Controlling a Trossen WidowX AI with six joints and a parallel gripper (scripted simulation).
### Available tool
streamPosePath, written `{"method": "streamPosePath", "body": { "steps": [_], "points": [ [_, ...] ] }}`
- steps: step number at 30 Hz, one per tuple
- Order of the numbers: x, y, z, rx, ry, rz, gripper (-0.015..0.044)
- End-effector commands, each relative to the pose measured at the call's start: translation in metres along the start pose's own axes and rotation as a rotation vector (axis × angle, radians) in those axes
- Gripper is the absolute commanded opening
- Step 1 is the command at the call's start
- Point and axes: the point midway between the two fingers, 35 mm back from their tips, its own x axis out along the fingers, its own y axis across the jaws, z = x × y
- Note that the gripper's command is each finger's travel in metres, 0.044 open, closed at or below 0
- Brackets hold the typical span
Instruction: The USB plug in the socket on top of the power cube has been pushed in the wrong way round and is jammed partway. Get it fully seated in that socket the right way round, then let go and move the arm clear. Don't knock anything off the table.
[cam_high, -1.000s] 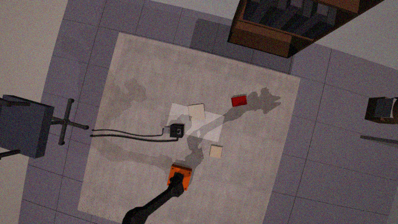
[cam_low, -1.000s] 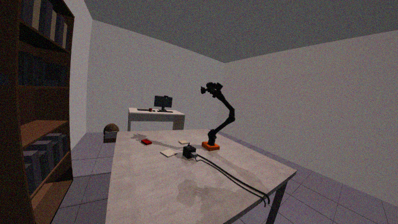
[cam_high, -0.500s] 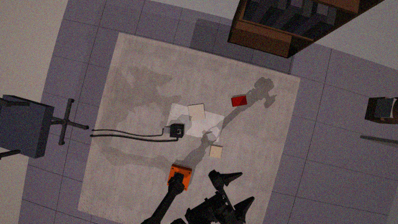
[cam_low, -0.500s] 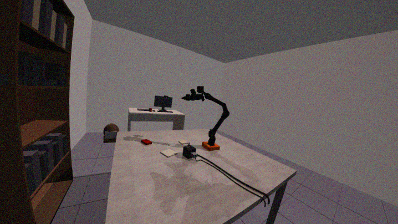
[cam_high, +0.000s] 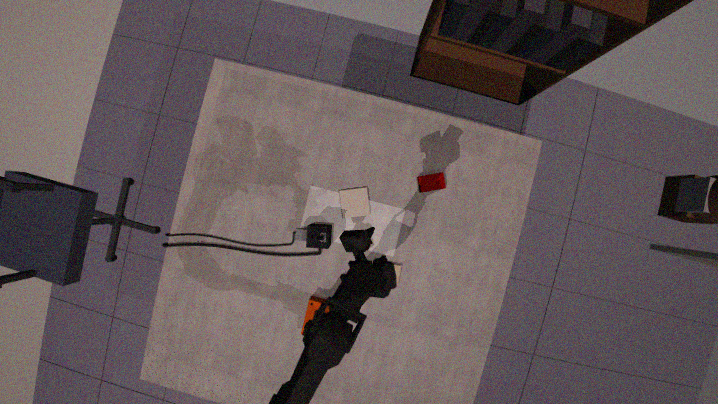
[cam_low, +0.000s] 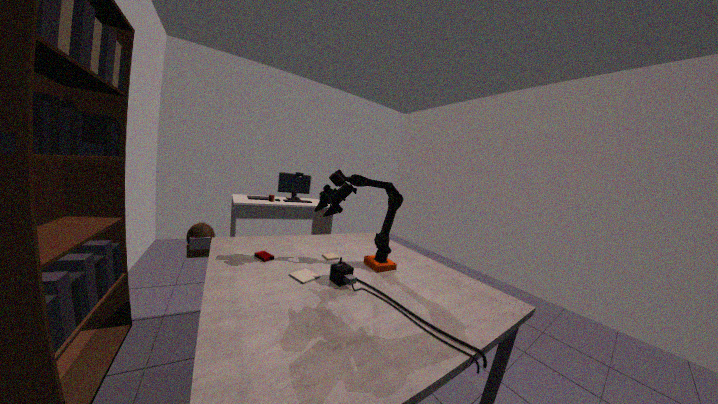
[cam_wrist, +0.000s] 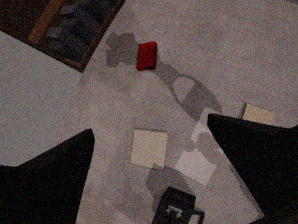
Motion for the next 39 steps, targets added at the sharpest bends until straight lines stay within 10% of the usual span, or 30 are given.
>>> {"method": "streamPosePath", "body": {
  "steps": [1, 12, 39],
  "points": [
    [0.024, 0.011, -0.072, 0.142, 0.226, -0.097, 0.044],
    [0.033, 0.0, -0.213, 0.386, 0.492, -0.532, 0.044],
    [0.048, -0.003, -0.219, 0.388, 0.492, -0.536, 0.044]
  ]
}}
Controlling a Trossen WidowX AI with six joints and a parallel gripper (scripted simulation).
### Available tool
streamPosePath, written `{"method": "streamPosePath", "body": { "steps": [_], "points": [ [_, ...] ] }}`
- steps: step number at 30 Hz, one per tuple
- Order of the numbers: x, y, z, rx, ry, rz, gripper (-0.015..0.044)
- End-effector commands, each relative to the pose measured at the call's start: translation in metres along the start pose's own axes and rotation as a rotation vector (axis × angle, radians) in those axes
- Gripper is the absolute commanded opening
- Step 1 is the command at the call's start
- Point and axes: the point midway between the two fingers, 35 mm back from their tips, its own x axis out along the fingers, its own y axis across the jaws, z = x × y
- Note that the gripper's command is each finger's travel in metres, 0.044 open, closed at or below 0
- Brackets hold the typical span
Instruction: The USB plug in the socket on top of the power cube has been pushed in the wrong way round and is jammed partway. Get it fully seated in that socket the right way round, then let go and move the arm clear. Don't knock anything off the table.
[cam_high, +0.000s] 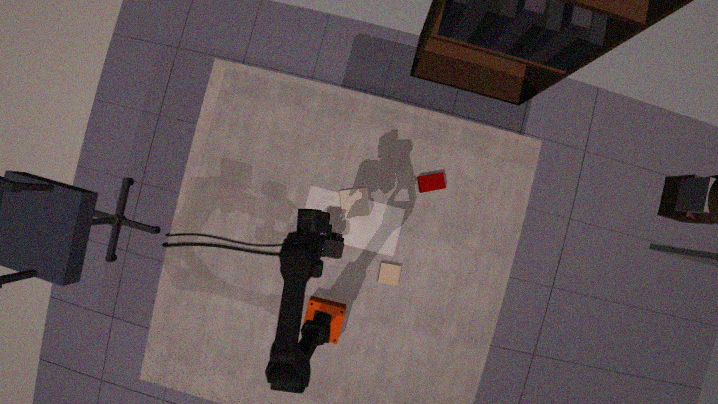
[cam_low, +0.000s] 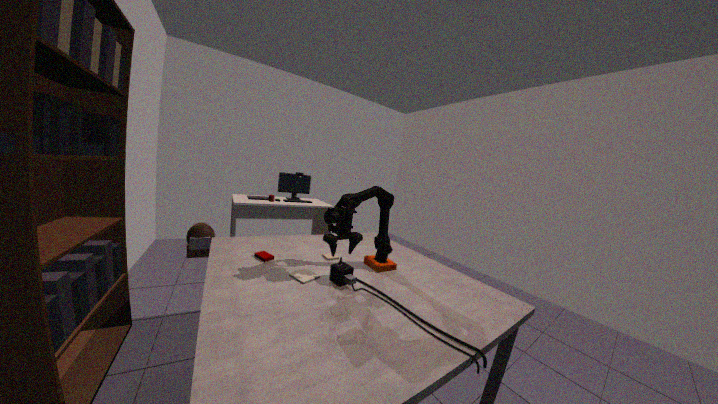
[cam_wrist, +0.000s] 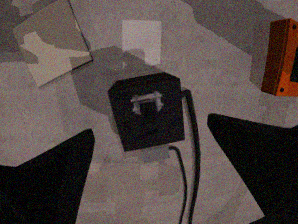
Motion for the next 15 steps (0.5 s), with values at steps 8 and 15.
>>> {"method": "streamPosePath", "body": {
  "steps": [8, 15],
  "points": [
    [0.012, 0.0, -0.001, 0.006, 0.005, -0.001, 0.044],
    [0.018, 0.0, -0.001, 0.006, 0.005, -0.001, 0.044]
  ]
}}
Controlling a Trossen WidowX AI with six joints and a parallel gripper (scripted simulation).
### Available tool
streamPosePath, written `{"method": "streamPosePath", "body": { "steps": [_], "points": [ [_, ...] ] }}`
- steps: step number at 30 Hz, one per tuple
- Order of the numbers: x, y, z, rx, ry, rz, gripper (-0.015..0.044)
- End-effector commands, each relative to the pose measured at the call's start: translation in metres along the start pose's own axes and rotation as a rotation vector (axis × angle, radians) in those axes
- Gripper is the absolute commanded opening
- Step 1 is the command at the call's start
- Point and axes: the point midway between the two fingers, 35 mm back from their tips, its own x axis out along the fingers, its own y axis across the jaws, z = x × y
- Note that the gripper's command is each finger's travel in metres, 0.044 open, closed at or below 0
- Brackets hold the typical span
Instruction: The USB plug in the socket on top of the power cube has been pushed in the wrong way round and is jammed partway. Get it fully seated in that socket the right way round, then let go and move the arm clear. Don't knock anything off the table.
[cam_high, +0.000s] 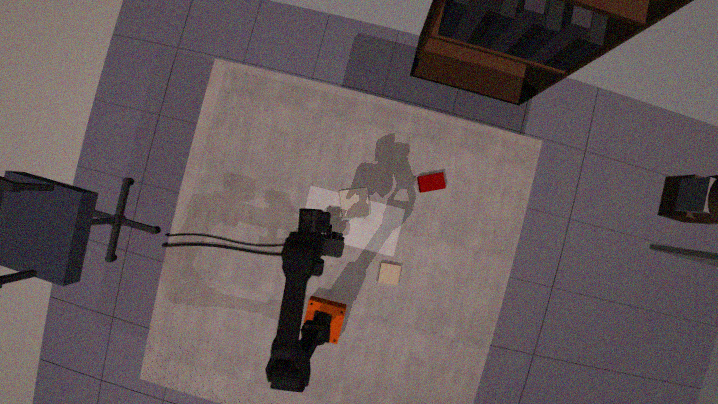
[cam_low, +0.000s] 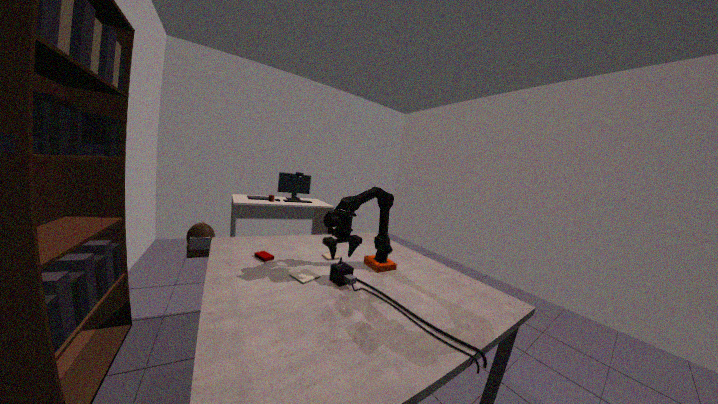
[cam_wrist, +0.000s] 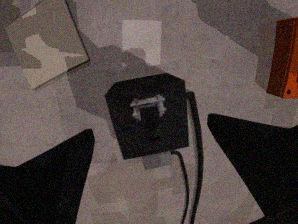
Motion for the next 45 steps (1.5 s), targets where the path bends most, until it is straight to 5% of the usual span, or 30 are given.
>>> {"method": "streamPosePath", "body": {
  "steps": [1, 3, 20, 45],
  "points": [
    [0.0038, -0.0002, -0.0008, 0.006, 0.005, -0.001, 0.044],
    [0.0039, -0.0002, -0.0008, 0.006, 0.005, -0.001, 0.044],
    [0.0021, -0.0002, 0.0, 0.0, 0.0, -0.001, 0.0],
    [-0.0019, -0.0002, 0.0, 0.0, 0.0, -0.001, 0.0]
  ]
}}
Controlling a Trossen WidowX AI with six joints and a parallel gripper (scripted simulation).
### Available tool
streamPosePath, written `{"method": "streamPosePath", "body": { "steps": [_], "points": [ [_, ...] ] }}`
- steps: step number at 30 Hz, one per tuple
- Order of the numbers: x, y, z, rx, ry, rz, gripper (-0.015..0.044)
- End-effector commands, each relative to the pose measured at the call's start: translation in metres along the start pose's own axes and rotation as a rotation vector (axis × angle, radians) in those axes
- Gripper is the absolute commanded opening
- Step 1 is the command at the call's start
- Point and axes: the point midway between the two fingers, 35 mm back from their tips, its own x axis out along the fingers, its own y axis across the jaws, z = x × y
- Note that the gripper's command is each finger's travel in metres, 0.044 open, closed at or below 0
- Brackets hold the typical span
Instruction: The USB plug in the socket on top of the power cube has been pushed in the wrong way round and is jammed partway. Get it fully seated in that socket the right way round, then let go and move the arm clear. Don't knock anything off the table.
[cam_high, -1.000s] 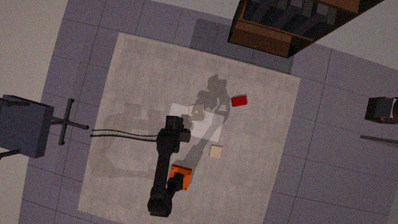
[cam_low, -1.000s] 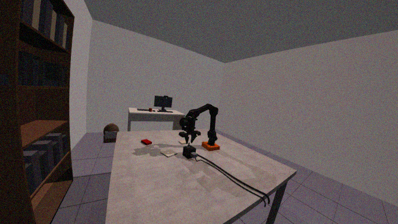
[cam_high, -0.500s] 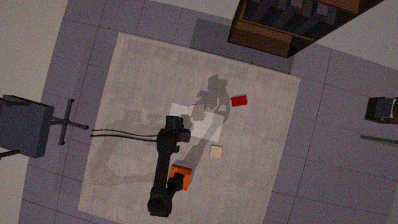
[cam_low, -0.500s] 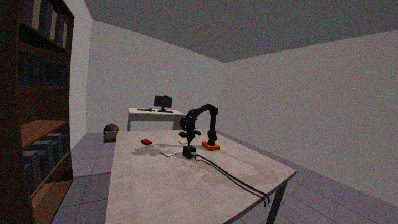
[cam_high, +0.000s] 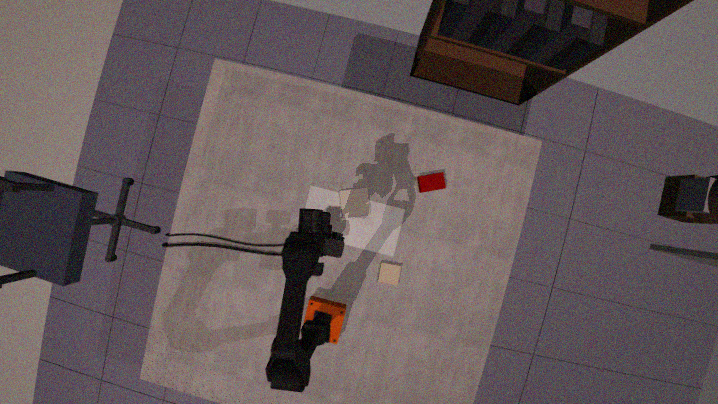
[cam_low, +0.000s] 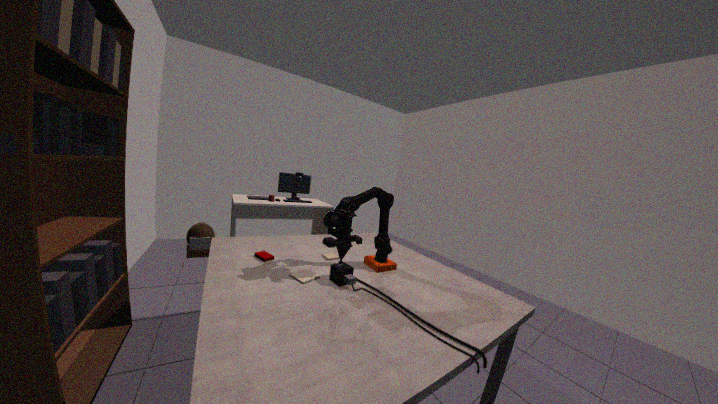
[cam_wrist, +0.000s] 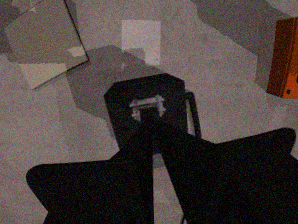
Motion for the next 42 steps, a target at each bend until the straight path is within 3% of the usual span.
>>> {"method": "streamPosePath", "body": {
  "steps": [1, 42],
  "points": [
    [-0.003, 0.0, 0.0, 0.0, 0.0, 0.002, 0.0],
    [-0.027, 0.0, 0.0, -0.005, 0.0, 0.001, 0.0]
  ]
}}
